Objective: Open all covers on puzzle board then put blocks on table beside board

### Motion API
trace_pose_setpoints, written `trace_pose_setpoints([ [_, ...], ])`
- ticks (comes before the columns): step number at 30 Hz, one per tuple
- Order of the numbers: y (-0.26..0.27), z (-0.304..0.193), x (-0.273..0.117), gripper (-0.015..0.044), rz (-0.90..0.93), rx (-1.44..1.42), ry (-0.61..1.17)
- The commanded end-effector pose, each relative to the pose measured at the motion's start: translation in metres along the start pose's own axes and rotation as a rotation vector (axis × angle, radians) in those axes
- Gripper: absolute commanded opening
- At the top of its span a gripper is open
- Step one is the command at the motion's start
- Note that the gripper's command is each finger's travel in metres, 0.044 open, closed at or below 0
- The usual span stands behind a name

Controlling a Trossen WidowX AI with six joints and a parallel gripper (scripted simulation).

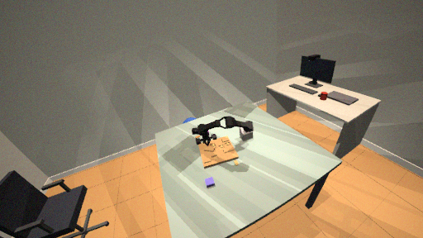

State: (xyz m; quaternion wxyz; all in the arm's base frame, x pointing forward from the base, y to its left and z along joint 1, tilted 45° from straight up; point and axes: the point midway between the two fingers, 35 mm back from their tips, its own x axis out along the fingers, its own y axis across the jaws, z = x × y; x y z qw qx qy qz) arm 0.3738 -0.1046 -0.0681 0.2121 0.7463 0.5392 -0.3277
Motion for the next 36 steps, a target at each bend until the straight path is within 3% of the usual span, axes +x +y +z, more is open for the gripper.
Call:
trace_pose_setpoints([
  [1,0.005,-0.003,-0.001,0.0,0.006,-0.001,0.002],
  [36,0.031,-0.035,-0.001,0.0,0.007,-0.002,0.004],
])
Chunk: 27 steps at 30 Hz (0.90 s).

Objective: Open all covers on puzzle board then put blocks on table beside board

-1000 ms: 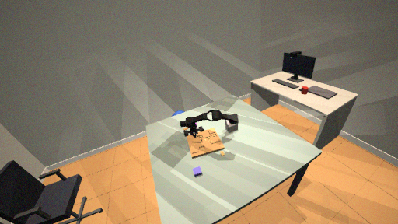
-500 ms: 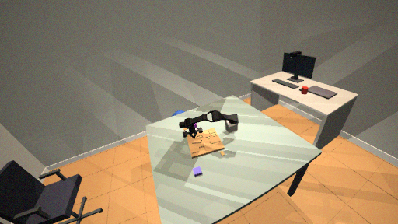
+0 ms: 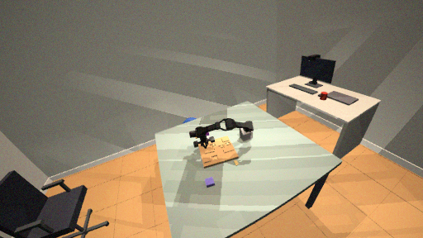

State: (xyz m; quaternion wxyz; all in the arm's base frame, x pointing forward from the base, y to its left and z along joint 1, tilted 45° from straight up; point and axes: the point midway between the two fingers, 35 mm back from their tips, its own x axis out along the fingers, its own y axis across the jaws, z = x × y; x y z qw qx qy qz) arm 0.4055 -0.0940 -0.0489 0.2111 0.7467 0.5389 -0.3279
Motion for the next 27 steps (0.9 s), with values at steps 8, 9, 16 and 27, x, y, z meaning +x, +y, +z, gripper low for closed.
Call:
trace_pose_setpoints([
  [8,0.006,-0.006,-0.008,0.0,0.006,-0.004,0.002],
  [9,0.006,-0.006,-0.01,0.0,0.006,-0.004,0.002],
  [16,0.006,-0.006,-0.019,0.0,0.007,-0.004,0.002],
  [27,0.006,-0.006,-0.033,0.0,0.007,-0.004,0.001],
])
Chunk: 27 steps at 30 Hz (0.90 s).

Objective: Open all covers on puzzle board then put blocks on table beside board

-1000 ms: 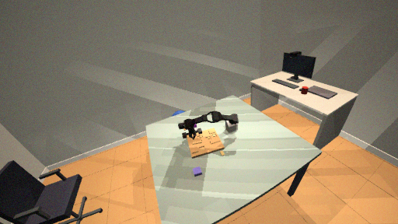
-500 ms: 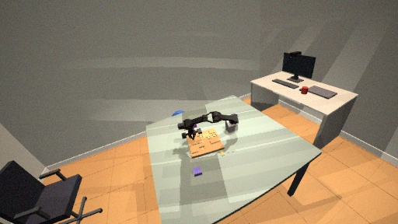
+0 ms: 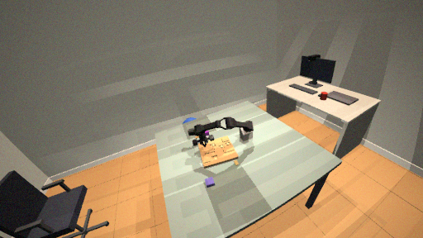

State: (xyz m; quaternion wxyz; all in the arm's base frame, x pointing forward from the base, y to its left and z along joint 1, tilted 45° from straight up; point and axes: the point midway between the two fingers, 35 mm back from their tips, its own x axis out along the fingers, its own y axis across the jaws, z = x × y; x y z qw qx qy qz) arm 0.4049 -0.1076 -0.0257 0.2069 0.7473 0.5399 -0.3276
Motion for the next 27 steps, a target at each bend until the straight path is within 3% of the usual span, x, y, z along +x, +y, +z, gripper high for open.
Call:
trace_pose_setpoints([
  [1,0.003,0.0,-0.009,0.0,0.01,-0.009,-0.005],
  [15,-0.001,0.0,-0.019,0.0,0.0,-0.015,0.0],
  [27,-0.05,0.001,-0.034,0.0,-0.002,-1.073,-0.006],
])
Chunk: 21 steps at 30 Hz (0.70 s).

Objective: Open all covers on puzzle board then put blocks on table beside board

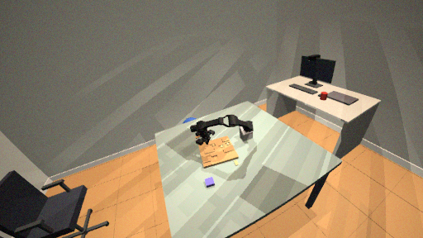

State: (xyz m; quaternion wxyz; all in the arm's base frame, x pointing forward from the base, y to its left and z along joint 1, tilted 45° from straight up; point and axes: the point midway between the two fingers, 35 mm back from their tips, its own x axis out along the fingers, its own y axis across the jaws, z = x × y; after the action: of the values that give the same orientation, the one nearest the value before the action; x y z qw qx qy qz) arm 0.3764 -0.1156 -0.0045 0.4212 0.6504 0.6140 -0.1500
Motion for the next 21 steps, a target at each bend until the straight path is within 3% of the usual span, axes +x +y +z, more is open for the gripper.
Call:
trace_pose_setpoints([
  [1,-0.026,-0.015,-0.009,0.0,-0.003,-0.556,-0.007],
  [8,-0.053,-0.034,-0.014,0.0,-0.007,-1.193,-0.006],
  [21,-0.088,-0.06,-0.015,0.0,-0.011,-1.938,-0.003],
])
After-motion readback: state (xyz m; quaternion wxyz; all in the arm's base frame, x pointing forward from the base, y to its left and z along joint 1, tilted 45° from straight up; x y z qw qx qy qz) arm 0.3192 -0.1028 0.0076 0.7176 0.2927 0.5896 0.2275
